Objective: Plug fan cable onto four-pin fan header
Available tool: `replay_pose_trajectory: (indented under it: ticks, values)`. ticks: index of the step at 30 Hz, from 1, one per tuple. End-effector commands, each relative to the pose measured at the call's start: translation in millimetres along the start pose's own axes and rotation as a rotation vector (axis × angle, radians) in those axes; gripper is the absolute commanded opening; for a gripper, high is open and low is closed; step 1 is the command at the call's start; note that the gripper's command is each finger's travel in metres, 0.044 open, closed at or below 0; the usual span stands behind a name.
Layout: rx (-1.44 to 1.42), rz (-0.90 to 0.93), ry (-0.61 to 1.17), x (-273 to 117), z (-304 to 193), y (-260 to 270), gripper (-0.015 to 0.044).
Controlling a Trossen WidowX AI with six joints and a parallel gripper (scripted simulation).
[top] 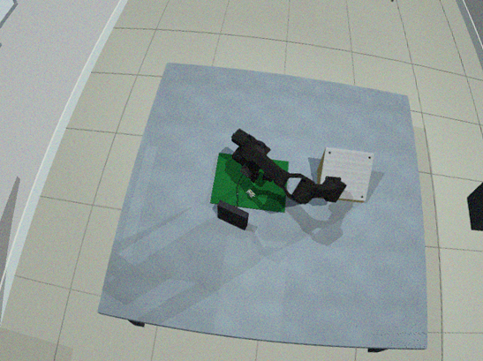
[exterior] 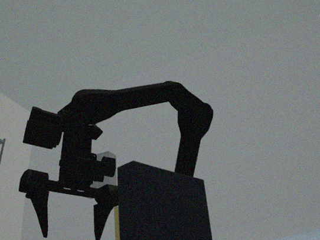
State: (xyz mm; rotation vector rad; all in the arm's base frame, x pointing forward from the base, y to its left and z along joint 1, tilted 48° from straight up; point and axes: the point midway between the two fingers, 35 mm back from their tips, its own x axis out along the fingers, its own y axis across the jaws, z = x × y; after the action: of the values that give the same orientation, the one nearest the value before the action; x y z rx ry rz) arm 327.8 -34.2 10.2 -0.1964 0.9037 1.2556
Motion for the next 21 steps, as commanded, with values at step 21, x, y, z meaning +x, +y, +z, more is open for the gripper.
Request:
replay_pose_trajectory:
  ticks: [21]
  values:
    - [0.002, 0.006, -0.004, 40, 1, 2, 0.0440]
